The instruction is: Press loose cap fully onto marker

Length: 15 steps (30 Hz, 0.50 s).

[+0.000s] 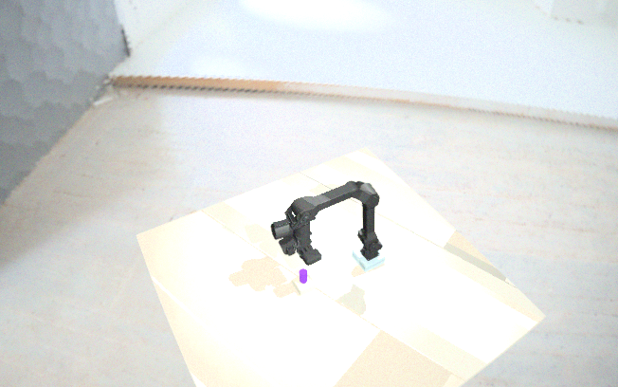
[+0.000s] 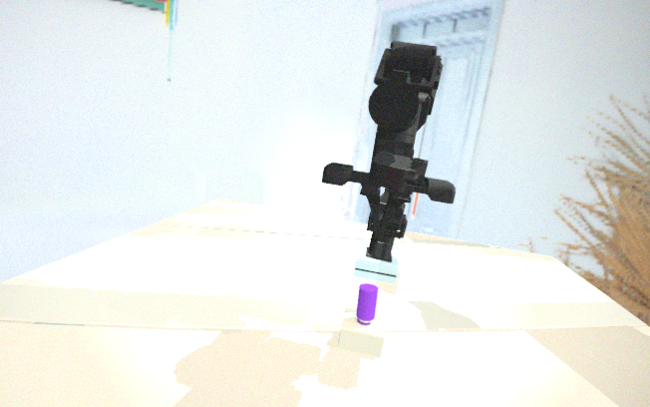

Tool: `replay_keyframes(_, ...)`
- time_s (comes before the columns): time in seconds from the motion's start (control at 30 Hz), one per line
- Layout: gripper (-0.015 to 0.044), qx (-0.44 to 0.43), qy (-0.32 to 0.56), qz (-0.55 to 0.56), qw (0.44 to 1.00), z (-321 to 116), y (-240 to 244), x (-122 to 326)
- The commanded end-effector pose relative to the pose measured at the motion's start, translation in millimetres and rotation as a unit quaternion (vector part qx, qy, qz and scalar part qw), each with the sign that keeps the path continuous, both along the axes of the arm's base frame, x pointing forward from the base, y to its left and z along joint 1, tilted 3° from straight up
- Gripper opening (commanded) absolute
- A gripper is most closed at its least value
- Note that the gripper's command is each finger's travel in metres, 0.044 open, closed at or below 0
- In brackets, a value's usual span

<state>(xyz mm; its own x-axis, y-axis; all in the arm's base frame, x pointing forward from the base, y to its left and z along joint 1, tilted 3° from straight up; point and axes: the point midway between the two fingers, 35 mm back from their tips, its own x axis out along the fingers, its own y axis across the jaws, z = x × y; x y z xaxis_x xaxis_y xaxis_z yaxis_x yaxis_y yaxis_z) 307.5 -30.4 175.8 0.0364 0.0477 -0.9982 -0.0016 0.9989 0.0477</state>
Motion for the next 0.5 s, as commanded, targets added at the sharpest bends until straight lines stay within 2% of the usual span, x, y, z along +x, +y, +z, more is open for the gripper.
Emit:
replay_keyframes(0.0, 0.0053, 0.000, 0.001, 0.002, 1.000, 5.4, -0.2, -1.4)
replay_keyframes(0.47, 0.0420, 0.000, 0.001, 0.002, 1.000, 5.4, -0.2, -1.4)
